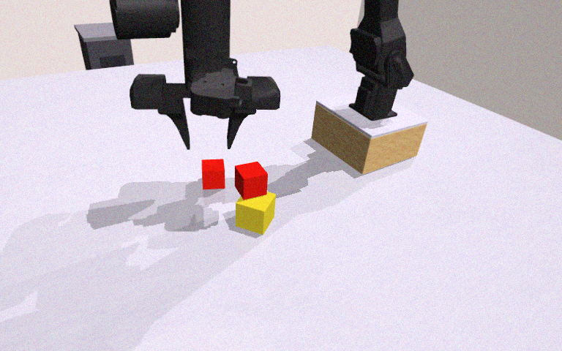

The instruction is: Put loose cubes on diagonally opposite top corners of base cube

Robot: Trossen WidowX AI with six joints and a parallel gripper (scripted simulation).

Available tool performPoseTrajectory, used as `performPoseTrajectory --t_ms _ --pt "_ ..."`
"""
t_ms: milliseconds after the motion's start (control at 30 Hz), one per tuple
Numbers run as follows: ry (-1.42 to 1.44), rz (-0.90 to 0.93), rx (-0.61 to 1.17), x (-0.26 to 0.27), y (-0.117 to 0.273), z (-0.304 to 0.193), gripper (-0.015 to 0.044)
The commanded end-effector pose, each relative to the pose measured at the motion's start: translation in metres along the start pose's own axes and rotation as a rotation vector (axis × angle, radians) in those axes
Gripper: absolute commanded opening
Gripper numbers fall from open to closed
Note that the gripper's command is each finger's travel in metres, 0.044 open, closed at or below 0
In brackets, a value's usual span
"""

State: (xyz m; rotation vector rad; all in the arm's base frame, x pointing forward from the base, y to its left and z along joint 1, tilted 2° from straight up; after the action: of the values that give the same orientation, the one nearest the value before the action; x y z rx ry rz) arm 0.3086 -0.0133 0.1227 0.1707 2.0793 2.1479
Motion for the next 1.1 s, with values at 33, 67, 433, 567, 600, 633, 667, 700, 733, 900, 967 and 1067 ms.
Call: performPoseTrajectory --t_ms 33,67,433,567,600,633,667,700,733,900,967,1067 --pt "-0.002 0.015 0.000 0.003 -0.014 0.000 0.0265" --pt "-0.002 0.015 0.000 0.003 -0.014 0.000 0.0265" --pt "-0.002 0.015 0.000 0.003 -0.028 0.000 0.0265" --pt "-0.003 0.015 0.000 0.003 -0.034 0.000 0.0265" --pt "-0.003 0.015 0.000 0.003 -0.036 0.000 0.0265" --pt "-0.003 0.015 0.000 0.003 -0.038 0.000 0.0265" --pt "-0.003 0.015 0.000 0.003 -0.039 0.000 0.0265" --pt "-0.003 0.015 0.000 0.003 -0.041 0.000 0.0265" --pt "-0.003 0.015 0.000 0.003 -0.043 0.000 0.0265" --pt "-0.003 0.015 0.000 0.004 -0.047 0.000 0.0239" --pt "-0.003 0.015 0.000 0.004 -0.047 0.000 0.0186" --pt "-0.003 0.015 0.000 0.004 -0.047 0.000 0.0108"
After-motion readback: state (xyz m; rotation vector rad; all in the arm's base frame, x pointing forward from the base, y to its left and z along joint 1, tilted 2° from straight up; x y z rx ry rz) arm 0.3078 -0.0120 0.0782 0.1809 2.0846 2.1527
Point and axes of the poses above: the point midway between the two fingers, 35 mm back from their tips, its own y axis back along the fingers, its own x axis across the jaws, z = x × y, the point moved 10 cm from there along y, back along the fingers, and after that the axes turned 9 degrees about y, right-handed, at the moved point
